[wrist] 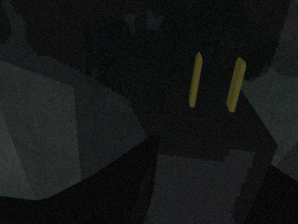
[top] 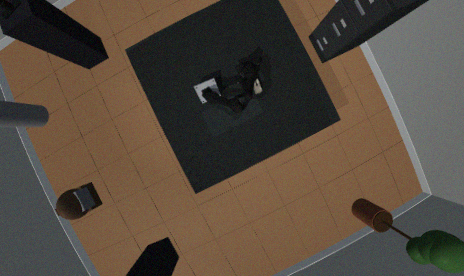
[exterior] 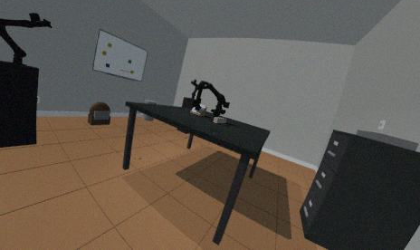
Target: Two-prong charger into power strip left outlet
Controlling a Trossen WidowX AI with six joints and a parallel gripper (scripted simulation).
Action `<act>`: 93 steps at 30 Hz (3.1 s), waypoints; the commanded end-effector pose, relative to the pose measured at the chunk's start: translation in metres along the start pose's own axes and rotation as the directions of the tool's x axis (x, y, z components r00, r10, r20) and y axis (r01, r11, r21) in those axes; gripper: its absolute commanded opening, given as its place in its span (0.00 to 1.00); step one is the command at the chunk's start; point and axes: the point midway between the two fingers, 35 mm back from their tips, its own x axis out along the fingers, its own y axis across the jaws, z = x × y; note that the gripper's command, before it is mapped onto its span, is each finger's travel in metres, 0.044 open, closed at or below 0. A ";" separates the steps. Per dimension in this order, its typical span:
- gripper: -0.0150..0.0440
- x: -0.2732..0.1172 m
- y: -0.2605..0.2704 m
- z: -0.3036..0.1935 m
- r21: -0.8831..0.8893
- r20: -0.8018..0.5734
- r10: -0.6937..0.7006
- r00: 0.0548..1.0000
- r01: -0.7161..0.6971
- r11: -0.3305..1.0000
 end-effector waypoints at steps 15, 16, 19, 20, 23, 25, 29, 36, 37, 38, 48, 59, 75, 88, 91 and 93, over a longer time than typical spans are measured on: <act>0.25 0.001 0.000 0.012 -0.016 0.000 -0.005 1.000 0.005 1.000; 0.25 0.001 0.000 0.012 -0.016 0.000 -0.005 1.000 0.005 1.000; 0.25 0.001 0.000 0.012 -0.016 0.000 -0.005 1.000 0.005 1.000; 0.25 0.001 0.000 0.012 -0.016 0.000 -0.005 1.000 0.005 1.000; 0.25 0.001 0.000 0.012 -0.016 0.000 -0.005 1.000 0.005 1.000; 0.25 0.001 0.000 0.012 -0.016 0.000 -0.005 1.000 0.005 1.000; 0.25 0.001 0.000 0.014 -0.016 0.000 -0.005 1.000 0.005 1.000; 0.25 0.001 0.000 0.016 -0.016 0.000 -0.005 1.000 0.005 1.000; 0.25 0.001 0.000 0.016 -0.016 0.000 -0.005 1.000 0.005 1.000; 0.25 0.001 0.000 0.016 -0.016 0.000 -0.005 1.000 0.005 1.000; 0.25 0.000 0.000 0.019 -0.015 0.000 -0.005 1.000 0.005 1.000; 0.25 0.000 0.000 0.021 -0.015 0.000 -0.005 1.000 0.005 1.000; 0.25 0.000 0.000 0.025 -0.015 0.000 -0.005 1.000 0.005 1.000; 0.25 0.000 0.000 0.030 -0.015 0.000 -0.005 1.000 0.005 1.000; 0.25 -0.001 0.000 0.031 -0.015 0.000 -0.005 1.000 0.005 1.000; 0.25 -0.001 0.000 0.031 -0.015 0.000 -0.005 1.000 0.005 1.000</act>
